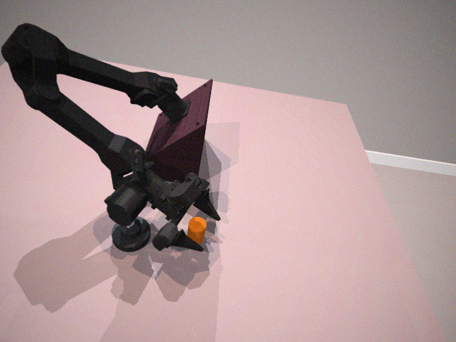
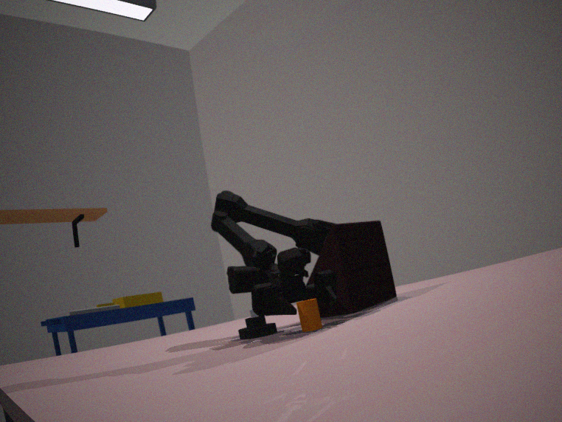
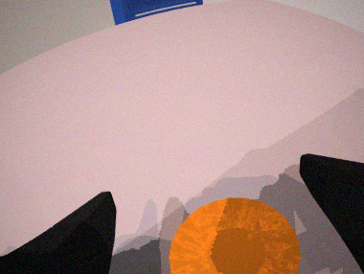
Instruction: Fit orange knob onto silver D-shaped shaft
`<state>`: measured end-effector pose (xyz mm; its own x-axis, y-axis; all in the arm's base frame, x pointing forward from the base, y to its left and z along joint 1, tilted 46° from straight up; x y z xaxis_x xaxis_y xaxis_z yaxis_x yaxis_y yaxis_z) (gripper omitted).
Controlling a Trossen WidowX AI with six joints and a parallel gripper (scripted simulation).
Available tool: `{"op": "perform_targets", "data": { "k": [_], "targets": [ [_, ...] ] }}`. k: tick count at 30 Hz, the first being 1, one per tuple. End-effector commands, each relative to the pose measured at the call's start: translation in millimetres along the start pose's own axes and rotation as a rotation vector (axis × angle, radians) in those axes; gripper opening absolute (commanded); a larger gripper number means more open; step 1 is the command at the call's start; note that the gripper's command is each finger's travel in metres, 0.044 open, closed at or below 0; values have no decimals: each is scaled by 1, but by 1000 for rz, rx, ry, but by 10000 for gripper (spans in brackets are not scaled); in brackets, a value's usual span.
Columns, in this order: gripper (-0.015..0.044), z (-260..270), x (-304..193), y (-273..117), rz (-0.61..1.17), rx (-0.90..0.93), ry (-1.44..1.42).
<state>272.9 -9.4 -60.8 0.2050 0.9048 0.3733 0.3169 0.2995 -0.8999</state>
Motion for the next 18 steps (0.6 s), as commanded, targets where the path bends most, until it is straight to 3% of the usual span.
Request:
{"op": "perform_targets", "data": {
  "k": [1, 7, 13, 18],
  "targets": [
    [440, -1, 8, -3, -2, 0, 0],
    [440, 5, 71, -32, -3, -1, 1],
    [440, 6, 74, -32, 8, 5, 7],
    [440, 6, 89, -12, 340, 110, 120]
  ]
}}
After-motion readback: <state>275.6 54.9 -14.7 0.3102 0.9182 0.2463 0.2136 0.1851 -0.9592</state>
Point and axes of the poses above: the point midway between the two fingers, 35 mm back from their tips, its own y axis out along the fingers, its own z axis across the jaws, x = y × z, the point moved 7 cm from there along -y, back along the fingers, and after that the axes turned 5 degrees about y, right-handed, at the moved point
